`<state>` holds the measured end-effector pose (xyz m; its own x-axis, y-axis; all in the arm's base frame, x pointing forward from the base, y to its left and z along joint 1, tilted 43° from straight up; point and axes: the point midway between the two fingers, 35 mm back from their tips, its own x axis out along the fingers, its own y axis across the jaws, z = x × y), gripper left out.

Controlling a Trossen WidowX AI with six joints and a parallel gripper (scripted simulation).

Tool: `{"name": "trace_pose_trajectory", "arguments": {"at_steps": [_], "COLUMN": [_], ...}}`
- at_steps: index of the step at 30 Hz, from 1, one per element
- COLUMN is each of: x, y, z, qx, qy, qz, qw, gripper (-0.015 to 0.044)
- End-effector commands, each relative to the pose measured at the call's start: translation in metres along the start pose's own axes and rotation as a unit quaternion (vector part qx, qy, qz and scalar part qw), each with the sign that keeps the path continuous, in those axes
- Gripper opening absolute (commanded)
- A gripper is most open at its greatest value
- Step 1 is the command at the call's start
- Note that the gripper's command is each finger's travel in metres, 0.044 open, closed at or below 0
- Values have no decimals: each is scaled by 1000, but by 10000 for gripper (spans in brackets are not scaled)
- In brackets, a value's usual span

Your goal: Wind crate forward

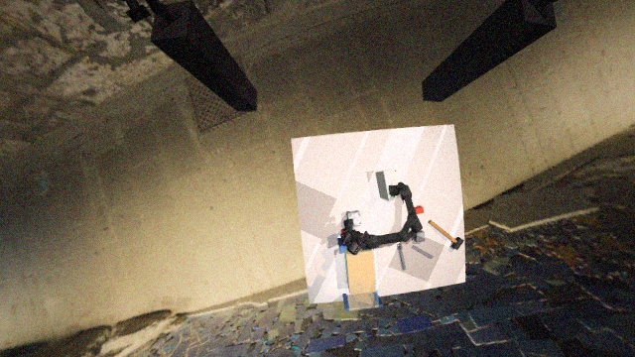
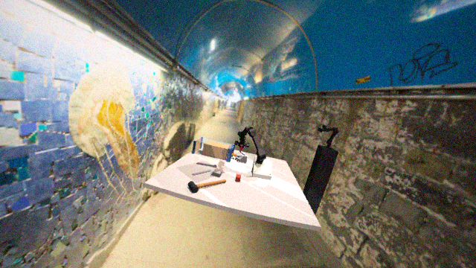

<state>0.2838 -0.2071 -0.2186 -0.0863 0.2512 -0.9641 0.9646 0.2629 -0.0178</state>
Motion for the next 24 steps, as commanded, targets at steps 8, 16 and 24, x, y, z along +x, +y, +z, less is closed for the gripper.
{"name": "trace_pose_trajectory", "arguments": {"at_steps": [8, 16, 24], "x": [-7, -10, -14], "y": [22, 27, 32], "z": [-19, -26, -33], "qx": [-8, -8, -8], "qy": [14, 14, 15], "qz": [14, 14, 14], "qw": [1000, 1000, 1000], "gripper": [0, 0, 0]}}
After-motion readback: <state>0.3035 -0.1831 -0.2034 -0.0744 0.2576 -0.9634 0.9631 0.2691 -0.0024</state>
